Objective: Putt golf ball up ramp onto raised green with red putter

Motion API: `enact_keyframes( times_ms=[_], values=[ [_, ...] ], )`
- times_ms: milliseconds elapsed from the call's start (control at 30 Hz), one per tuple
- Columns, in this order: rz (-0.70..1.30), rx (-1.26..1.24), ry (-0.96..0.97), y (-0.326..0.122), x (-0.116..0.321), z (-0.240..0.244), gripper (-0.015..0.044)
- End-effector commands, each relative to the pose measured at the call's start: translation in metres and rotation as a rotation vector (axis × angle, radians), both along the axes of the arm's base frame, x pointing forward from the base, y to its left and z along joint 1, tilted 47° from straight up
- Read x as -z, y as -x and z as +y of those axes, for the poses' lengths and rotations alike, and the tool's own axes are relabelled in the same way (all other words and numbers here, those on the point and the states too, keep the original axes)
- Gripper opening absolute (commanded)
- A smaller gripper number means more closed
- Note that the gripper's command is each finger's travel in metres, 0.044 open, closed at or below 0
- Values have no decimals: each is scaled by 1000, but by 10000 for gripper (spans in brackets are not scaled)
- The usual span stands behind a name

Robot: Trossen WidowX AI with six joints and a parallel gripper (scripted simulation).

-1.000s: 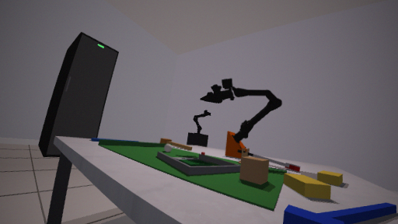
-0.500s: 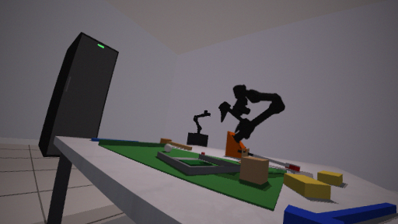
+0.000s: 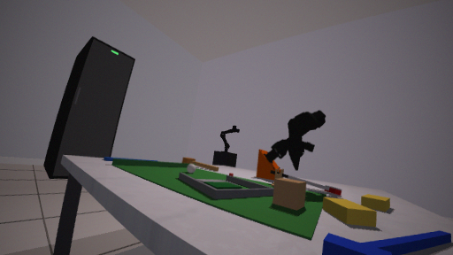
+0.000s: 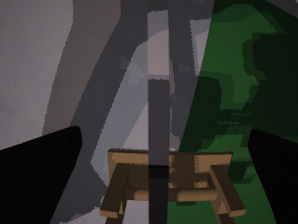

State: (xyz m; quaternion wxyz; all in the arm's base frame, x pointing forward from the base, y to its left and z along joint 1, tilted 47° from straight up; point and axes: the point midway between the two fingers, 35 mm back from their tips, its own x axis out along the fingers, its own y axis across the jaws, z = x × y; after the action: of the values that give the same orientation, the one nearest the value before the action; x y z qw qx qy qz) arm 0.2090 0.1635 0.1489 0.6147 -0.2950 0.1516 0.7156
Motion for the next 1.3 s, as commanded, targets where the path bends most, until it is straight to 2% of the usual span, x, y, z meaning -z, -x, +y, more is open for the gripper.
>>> enact_keyframes(
  times_ms=[0,567,1267],
  values=[
    [-7,-21,-9,3,-1,3,440],
    [-7,-21,-12,6,30,35,440],
    [-7,-21,-13,8,46,52,440]
  ],
)
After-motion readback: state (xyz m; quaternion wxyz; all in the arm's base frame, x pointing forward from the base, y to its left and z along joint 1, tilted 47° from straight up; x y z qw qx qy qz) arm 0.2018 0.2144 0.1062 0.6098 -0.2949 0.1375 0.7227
